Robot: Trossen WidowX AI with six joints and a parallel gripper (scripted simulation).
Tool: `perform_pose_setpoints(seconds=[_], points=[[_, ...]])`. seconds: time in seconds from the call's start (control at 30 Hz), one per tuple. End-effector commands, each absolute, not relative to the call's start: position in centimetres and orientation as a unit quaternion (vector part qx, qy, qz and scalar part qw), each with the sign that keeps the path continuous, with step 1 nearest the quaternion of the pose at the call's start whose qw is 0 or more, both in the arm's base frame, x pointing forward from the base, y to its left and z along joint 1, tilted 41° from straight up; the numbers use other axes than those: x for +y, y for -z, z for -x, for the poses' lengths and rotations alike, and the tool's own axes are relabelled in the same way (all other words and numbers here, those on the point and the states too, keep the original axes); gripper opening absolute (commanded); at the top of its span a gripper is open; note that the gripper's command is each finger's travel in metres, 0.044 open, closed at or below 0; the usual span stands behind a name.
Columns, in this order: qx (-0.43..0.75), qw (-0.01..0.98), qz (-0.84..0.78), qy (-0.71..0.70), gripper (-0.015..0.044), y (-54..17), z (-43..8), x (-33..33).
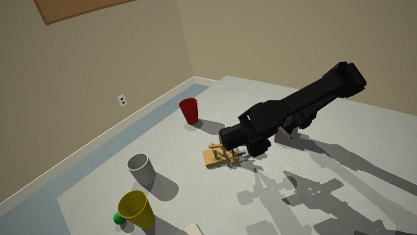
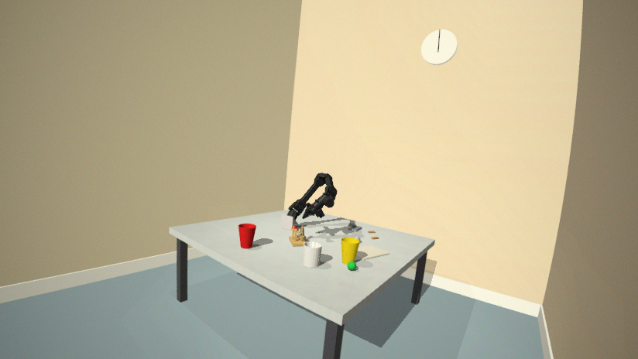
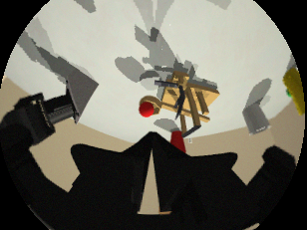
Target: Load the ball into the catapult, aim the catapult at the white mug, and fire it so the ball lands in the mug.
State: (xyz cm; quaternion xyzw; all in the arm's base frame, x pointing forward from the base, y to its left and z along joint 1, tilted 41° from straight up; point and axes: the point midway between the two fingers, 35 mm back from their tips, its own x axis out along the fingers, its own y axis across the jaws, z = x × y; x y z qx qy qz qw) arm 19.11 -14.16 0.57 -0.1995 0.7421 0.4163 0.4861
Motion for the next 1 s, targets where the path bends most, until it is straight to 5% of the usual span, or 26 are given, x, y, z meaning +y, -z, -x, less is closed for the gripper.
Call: perform_pose_setpoints(seconds=[0.0, 0.97], points=[[0.741, 0.485, 0.203, -0.417, 0.0, -0.2, -19.2, -13.8], [0.74, 0.487, 0.203, -0.417, 0.0, 3.4, -19.9, -10.7]])
